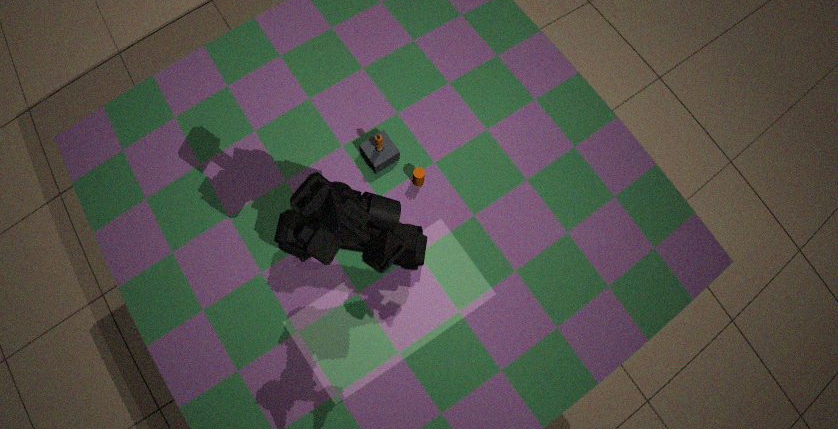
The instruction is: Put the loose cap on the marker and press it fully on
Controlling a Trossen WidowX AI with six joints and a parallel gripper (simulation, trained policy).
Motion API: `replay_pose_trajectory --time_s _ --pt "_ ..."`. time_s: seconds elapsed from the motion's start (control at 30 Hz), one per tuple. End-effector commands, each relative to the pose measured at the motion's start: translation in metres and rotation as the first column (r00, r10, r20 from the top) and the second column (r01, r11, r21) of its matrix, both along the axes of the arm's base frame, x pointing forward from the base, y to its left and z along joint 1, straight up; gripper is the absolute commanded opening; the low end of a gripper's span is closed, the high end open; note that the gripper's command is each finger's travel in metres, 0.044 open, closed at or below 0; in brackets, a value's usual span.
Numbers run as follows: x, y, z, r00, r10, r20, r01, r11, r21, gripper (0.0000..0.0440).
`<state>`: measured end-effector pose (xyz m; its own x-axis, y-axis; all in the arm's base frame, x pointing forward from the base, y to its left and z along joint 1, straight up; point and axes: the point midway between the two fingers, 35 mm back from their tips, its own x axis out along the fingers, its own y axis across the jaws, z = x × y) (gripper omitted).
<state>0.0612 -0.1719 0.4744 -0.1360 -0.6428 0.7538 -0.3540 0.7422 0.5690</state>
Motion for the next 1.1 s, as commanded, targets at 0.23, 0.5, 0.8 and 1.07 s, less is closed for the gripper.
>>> replay_pose_trajectory --time_s 0.23,0.5,0.8,1.07 --pt "-0.021 0.009 0.008 0.995 -0.061 0.08 0.066 0.996 -0.06 0.0215" --pt "-0.044 0.02 0.013 0.976 -0.131 0.173 0.15 0.983 -0.104 0.0236" --pt "-0.068 0.032 0.015 0.937 -0.204 0.283 0.248 0.96 -0.13 0.0265" --pt "-0.088 0.042 0.013 0.889 -0.261 0.377 0.332 0.933 -0.136 0.0285"
